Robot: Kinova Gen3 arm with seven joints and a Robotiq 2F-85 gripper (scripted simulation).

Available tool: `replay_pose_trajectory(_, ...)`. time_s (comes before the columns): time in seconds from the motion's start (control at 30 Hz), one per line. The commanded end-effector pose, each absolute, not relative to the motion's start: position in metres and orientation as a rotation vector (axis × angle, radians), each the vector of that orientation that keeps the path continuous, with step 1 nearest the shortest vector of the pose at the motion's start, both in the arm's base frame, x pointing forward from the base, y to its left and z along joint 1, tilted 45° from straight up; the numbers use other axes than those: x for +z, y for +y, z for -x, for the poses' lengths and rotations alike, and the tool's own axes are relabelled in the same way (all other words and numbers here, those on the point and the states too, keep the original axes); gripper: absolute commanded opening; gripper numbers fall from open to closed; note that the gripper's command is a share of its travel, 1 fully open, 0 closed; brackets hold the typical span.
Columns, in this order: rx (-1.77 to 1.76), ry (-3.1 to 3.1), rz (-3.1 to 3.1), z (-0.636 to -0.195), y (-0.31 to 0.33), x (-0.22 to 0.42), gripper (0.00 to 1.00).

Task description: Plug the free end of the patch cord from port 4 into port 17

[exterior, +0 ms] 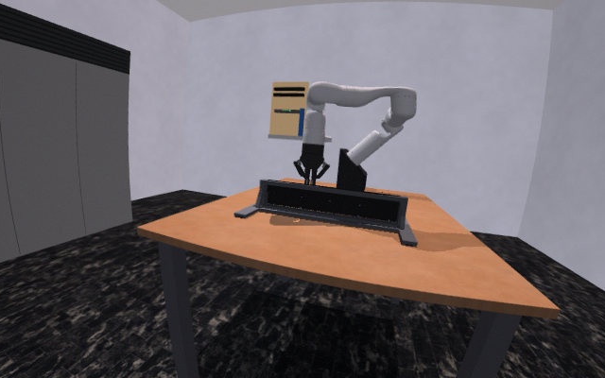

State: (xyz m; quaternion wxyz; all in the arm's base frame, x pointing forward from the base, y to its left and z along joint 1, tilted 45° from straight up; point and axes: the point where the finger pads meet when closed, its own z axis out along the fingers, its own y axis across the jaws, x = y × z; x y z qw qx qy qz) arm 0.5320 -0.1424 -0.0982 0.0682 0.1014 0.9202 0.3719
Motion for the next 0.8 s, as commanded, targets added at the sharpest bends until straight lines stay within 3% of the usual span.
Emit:
replay_pose_trajectory(0.0, 1.131, 2.767, -0.316, -0.5323, -0.1433, -0.0961, 0.0)
replay_pose_trajectory(0.77, 1.136, 2.766, -0.31, -0.5318, -0.1421, -0.0953, 0.0)
